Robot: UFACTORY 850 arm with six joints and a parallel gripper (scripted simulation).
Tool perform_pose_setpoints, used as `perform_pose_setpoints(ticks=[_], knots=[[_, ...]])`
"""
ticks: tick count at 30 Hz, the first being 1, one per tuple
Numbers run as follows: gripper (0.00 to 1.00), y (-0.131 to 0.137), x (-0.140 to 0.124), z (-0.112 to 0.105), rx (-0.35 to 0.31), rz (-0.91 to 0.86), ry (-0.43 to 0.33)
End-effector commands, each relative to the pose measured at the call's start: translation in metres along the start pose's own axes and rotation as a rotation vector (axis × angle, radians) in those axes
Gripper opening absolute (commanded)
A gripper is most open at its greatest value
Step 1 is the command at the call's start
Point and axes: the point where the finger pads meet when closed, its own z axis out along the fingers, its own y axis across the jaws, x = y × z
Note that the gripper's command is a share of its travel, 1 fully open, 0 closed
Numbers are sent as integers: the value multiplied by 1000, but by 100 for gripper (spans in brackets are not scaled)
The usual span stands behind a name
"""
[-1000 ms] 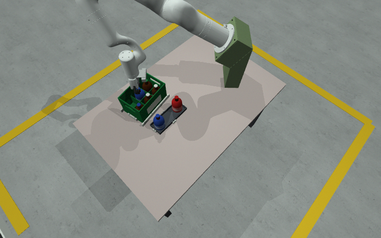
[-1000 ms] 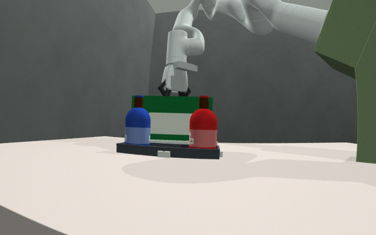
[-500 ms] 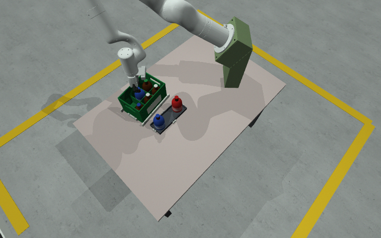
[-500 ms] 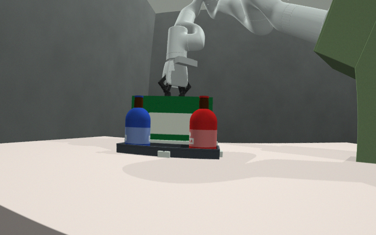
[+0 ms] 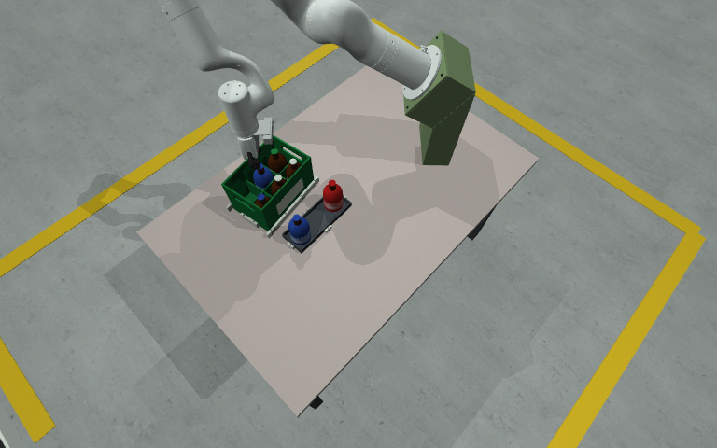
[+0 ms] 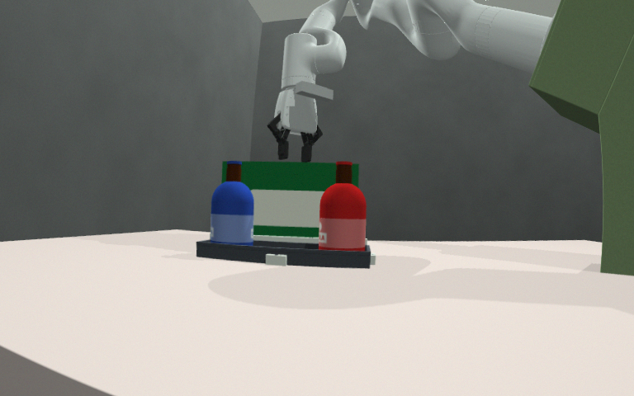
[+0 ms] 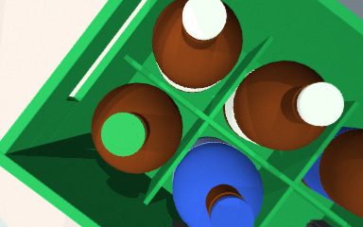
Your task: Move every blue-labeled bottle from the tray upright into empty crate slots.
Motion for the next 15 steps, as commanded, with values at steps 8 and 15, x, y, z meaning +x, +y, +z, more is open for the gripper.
perform_pose_setpoints(ticks=[8, 15], knots=[[66, 0, -1, -22, 1, 0, 0], [66, 0, -1, -28, 1, 0, 0]])
